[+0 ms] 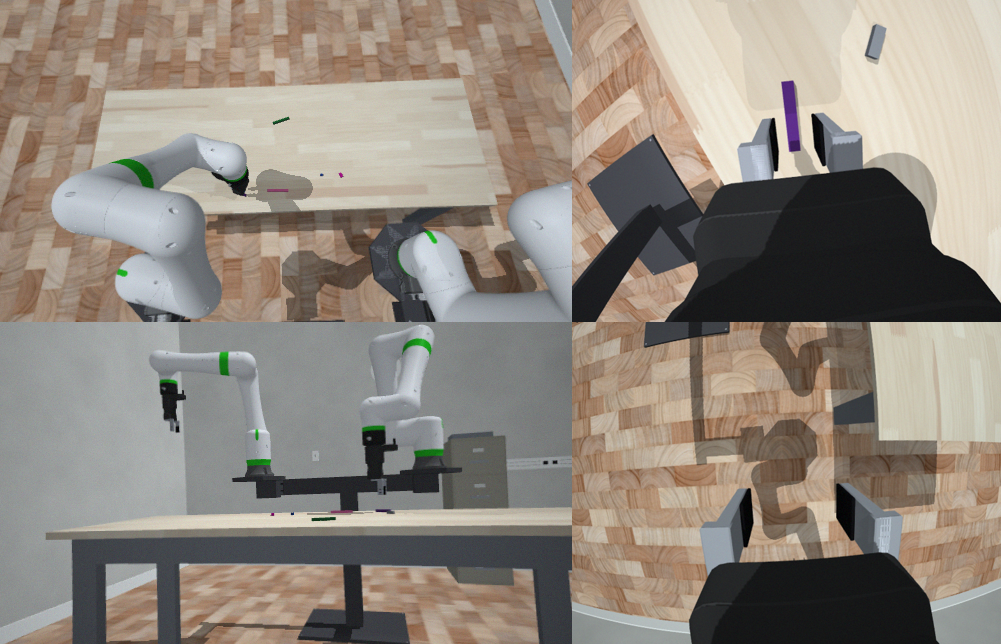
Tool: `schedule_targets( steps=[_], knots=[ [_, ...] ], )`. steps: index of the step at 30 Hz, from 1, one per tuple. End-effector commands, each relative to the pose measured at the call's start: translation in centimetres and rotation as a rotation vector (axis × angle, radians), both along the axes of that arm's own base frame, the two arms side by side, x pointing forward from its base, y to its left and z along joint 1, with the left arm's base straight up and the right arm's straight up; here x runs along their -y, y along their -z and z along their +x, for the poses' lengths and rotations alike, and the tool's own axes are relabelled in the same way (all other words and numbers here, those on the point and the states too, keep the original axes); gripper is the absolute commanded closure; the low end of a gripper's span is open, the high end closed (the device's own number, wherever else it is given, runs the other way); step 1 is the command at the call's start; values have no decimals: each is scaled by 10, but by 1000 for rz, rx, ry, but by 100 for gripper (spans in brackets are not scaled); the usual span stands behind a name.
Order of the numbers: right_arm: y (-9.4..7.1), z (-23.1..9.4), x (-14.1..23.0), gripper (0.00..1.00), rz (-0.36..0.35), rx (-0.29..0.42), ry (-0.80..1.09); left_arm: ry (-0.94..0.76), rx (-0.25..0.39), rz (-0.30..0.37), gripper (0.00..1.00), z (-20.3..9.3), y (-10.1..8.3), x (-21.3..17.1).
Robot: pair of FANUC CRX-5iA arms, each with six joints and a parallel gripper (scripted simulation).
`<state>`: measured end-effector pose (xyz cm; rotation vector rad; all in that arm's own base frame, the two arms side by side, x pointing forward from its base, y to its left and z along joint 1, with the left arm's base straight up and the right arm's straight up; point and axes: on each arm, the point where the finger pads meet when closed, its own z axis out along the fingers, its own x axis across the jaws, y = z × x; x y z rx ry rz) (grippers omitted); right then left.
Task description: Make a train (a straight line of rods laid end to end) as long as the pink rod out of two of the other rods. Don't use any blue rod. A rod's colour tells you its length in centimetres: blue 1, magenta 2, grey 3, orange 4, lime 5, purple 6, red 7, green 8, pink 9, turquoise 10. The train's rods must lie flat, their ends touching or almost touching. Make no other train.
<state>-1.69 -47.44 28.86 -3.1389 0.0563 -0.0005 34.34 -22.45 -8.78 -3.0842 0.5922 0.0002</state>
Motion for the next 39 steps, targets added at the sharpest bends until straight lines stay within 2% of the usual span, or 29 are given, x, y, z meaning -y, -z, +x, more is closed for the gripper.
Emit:
schedule_targets(
  steps=[1,18,27,39],
  knots=[
    [-1,0,0,0,-2,0,0,0,1,-1,46,1,-1,0],
    [-1,0,0,0,-2,0,0,0,1,-1,46,1,3,0],
    [-1,0,0,0,-2,0,0,0,1,-2,46,1,10,0],
    [-1,0,0,0,-2,0,0,0,1,-2,46,1,28,0]
  ],
)
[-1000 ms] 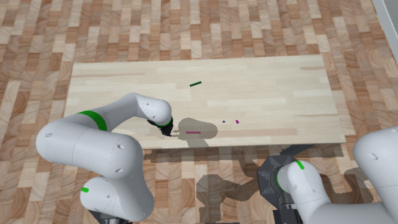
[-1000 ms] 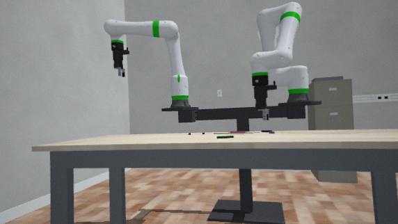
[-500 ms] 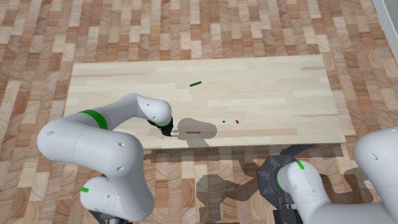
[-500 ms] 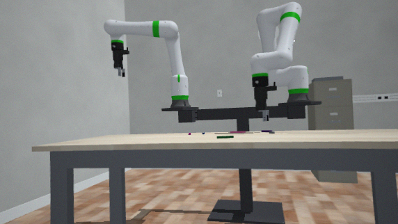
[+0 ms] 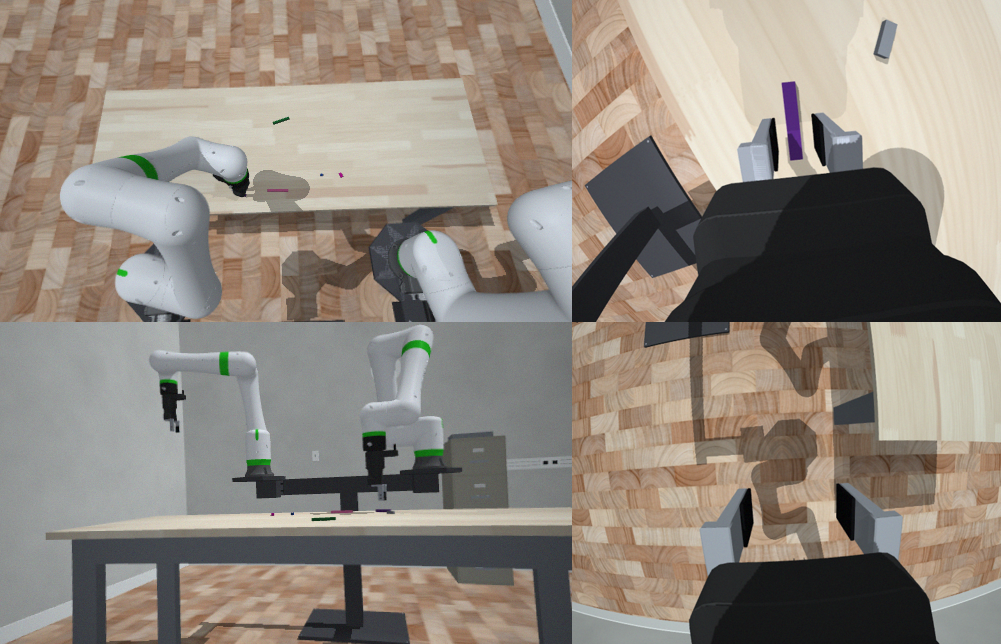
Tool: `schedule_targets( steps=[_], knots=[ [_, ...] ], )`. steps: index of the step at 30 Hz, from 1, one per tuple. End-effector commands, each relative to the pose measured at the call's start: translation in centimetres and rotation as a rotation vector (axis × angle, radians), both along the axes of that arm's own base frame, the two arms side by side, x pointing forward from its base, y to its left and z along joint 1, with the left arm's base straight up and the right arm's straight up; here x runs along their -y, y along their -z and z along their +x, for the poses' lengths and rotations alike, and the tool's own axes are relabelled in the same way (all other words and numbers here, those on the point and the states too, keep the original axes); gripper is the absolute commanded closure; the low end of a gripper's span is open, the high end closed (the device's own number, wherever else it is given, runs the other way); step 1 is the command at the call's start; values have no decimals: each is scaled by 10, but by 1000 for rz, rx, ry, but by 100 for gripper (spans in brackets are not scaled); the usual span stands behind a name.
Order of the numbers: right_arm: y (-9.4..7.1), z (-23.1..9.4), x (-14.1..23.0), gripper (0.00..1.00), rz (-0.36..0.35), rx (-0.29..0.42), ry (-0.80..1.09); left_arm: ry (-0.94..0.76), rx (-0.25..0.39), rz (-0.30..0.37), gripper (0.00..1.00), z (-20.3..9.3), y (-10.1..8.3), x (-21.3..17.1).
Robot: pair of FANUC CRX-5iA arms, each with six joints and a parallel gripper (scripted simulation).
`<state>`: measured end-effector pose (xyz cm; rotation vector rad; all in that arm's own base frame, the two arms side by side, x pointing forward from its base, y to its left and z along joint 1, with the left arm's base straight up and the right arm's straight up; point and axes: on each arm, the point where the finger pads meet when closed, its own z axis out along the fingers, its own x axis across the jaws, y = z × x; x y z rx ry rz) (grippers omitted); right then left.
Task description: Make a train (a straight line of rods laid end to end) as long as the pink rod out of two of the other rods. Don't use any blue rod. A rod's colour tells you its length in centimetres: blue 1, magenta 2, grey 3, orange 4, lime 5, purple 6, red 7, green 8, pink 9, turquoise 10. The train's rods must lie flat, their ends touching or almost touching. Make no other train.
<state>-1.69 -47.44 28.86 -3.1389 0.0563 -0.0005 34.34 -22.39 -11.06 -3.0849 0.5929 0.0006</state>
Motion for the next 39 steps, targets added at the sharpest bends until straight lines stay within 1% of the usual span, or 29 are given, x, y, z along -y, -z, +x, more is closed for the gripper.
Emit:
schedule_targets(
  steps=[1,20,39],
  knots=[
    [-1,0,0,0,-2,0,0,0,1,-1,46,1,7,0],
    [-1,0,0,0,-2,0,0,0,1,-1,46,1,26,0],
    [-1,0,0,0,-2,0,0,0,1,-1,46,1,29,0]
  ],
)
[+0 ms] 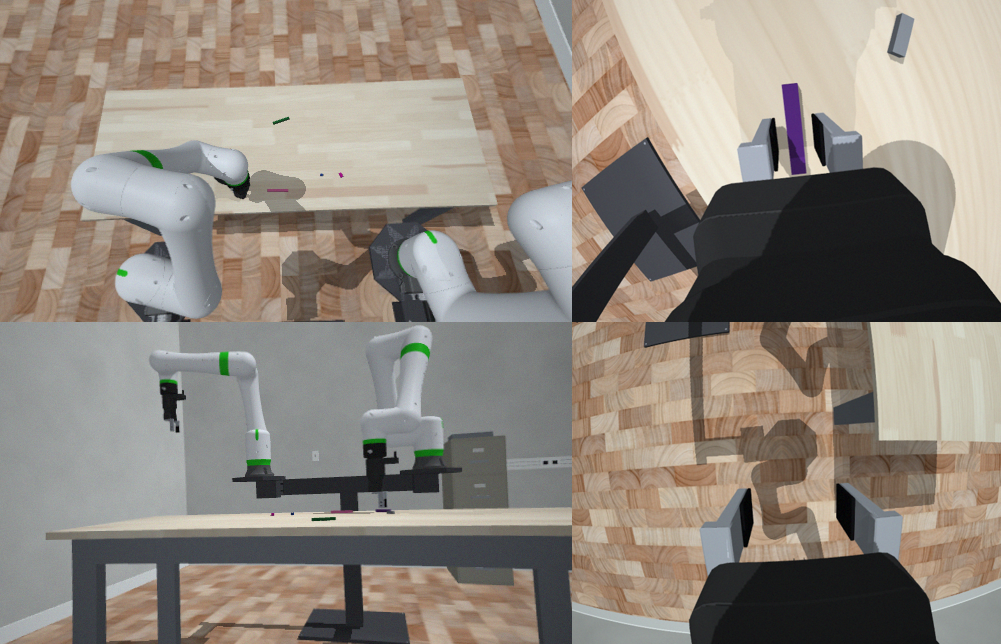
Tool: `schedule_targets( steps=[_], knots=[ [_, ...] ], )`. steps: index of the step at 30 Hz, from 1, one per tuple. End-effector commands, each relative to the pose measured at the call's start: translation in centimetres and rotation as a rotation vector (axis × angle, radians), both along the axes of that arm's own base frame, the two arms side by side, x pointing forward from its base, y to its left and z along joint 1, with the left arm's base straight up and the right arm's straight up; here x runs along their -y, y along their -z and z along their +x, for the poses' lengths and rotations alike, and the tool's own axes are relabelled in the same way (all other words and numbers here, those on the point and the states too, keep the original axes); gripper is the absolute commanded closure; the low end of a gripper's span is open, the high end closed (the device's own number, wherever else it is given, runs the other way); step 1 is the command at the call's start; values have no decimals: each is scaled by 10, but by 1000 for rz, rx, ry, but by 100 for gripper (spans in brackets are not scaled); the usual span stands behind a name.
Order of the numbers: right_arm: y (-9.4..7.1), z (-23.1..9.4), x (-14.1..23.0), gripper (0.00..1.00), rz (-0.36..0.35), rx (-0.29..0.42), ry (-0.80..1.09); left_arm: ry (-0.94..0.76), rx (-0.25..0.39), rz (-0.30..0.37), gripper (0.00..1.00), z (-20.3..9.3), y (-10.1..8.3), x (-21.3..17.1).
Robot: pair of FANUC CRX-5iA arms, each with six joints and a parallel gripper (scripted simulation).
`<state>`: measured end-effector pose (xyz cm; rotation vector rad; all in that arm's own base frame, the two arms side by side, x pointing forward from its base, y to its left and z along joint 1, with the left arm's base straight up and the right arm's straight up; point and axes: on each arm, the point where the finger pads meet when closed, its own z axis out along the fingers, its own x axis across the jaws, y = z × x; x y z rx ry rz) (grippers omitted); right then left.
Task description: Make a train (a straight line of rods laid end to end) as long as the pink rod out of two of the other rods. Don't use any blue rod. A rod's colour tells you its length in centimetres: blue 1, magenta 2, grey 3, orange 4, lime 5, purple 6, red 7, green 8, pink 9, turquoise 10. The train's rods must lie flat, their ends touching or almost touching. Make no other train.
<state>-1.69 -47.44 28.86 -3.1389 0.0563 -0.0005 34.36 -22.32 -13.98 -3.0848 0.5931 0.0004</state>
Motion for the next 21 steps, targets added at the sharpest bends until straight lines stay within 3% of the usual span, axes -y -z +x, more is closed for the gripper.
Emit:
schedule_targets(
  steps=[1,21],
  knots=[
    [-1,0,0,0,-2,0,0,0,1,-1,46,1,-1,0],
    [-1,0,0,0,-2,0,0,0,1,-1,46,1,4,0]
  ],
)
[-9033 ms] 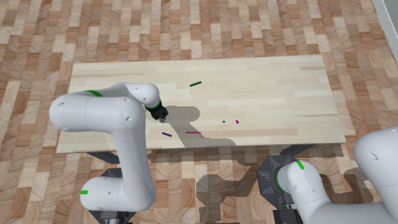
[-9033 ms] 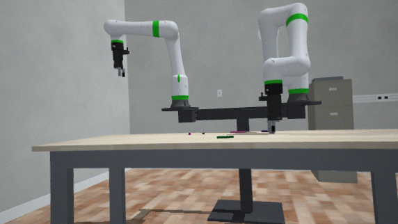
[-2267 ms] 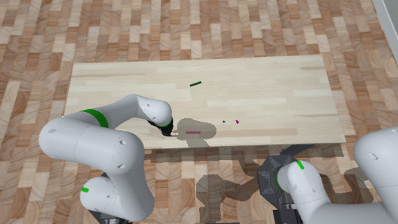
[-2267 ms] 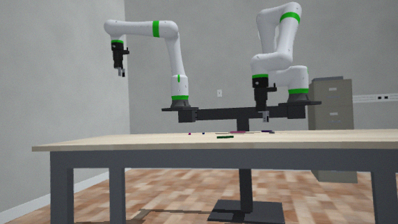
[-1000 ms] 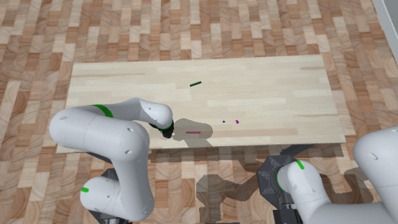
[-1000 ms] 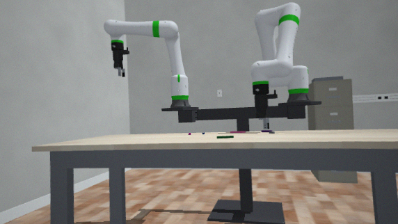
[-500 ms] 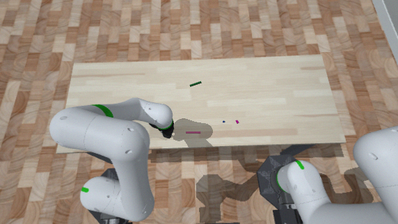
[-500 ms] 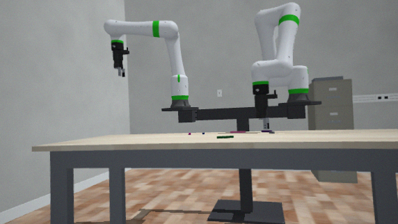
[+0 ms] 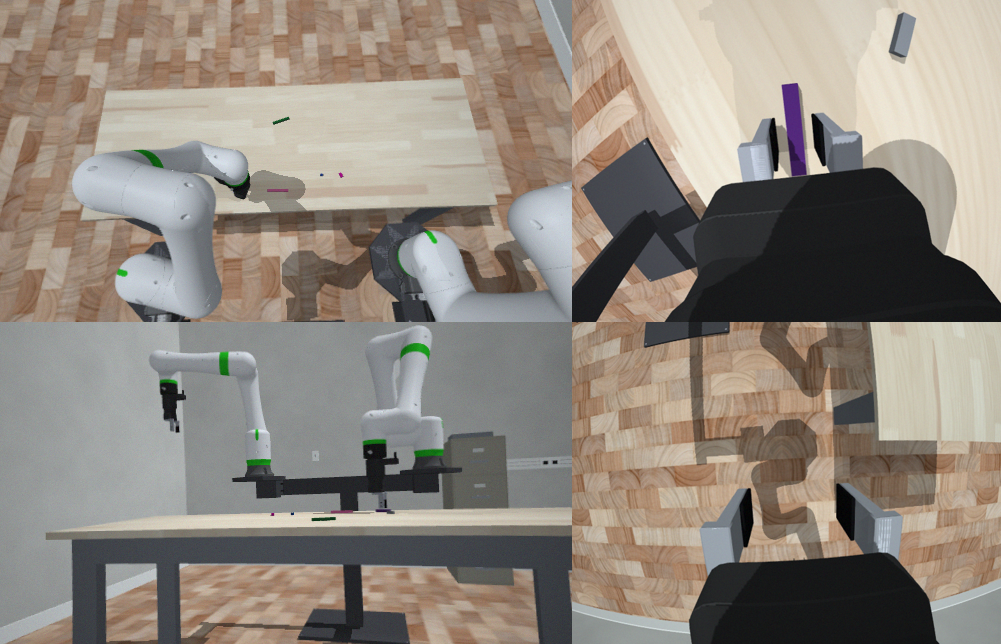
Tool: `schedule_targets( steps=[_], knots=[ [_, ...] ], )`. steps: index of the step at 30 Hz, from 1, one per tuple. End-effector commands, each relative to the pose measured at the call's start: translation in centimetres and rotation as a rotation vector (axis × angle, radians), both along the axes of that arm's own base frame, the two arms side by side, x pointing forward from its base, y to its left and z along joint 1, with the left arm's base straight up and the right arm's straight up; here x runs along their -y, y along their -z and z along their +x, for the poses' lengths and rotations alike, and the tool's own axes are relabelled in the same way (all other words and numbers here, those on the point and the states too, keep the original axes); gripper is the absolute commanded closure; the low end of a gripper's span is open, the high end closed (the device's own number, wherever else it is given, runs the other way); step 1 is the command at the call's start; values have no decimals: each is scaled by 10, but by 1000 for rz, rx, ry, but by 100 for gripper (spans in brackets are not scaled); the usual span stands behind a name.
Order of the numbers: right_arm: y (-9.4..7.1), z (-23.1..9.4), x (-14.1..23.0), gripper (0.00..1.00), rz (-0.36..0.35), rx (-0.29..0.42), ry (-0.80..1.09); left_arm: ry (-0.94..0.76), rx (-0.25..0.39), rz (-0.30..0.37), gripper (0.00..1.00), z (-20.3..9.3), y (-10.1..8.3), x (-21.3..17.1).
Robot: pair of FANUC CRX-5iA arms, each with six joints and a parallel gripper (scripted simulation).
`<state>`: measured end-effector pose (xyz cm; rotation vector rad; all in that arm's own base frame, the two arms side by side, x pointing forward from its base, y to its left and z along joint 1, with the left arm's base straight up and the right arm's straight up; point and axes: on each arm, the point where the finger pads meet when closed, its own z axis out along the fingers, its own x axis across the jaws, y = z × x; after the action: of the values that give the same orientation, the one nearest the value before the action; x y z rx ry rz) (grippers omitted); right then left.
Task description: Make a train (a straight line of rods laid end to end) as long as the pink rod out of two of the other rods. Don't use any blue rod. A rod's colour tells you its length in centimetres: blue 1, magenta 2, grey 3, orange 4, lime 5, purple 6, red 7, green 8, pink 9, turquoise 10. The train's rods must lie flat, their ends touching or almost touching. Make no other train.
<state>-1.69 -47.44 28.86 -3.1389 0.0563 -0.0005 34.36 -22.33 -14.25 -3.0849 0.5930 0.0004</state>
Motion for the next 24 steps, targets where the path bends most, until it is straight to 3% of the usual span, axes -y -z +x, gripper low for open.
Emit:
schedule_targets(
  steps=[1,24],
  knots=[
    [-1,0,0,0,-2,0,0,0,1,-1,46,1,2,0],
    [-1,0,0,0,-2,0,0,0,1,-1,46,1,12,0]
  ],
)
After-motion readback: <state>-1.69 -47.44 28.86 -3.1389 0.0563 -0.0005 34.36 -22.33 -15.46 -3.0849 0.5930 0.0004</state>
